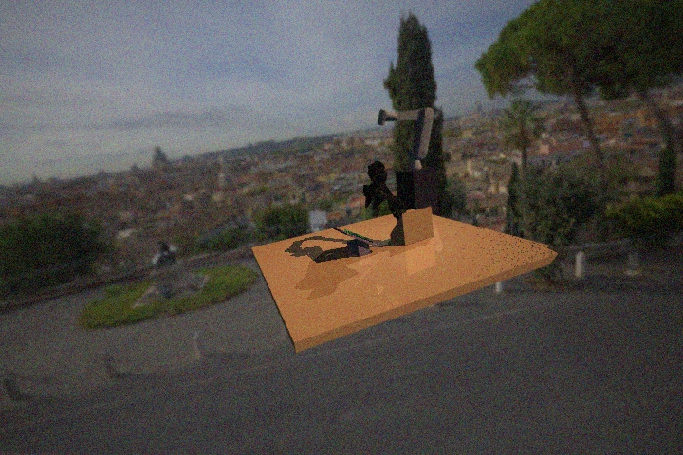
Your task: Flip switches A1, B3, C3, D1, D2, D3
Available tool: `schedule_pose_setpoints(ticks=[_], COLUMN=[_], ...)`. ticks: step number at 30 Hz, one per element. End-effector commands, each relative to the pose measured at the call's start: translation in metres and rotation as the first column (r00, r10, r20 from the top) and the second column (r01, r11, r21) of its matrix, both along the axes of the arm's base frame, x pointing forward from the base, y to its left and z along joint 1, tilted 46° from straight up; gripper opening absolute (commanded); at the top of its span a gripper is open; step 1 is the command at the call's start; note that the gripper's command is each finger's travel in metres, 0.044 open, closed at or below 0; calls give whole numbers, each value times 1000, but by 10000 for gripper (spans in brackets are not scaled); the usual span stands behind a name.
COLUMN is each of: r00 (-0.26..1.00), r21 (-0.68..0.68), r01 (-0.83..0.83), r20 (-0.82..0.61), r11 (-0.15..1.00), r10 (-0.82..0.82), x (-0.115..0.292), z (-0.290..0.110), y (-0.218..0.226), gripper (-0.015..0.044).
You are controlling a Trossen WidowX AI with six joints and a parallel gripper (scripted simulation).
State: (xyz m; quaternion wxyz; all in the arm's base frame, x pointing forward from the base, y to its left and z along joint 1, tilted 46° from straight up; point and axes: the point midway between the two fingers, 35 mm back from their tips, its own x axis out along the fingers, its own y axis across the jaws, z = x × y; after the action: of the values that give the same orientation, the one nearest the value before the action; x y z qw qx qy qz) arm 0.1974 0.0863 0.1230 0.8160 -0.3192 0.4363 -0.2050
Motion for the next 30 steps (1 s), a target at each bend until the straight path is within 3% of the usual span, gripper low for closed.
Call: schedule_pose_setpoints(ticks=[1,9,15,30], r00=[1000,1000,1000,1000], r21=[1,-2,-9,-11], r01=[1,13,10,-8], r20=[-1,-1,0,20], r11=[1000,1000,1000,1000], r10=[-1,-13,-10,8], x=[2,87,94,112], z=[-1,-51,-54,-75], y=[0,-24,-28,-51], gripper=[374,164,6,0])
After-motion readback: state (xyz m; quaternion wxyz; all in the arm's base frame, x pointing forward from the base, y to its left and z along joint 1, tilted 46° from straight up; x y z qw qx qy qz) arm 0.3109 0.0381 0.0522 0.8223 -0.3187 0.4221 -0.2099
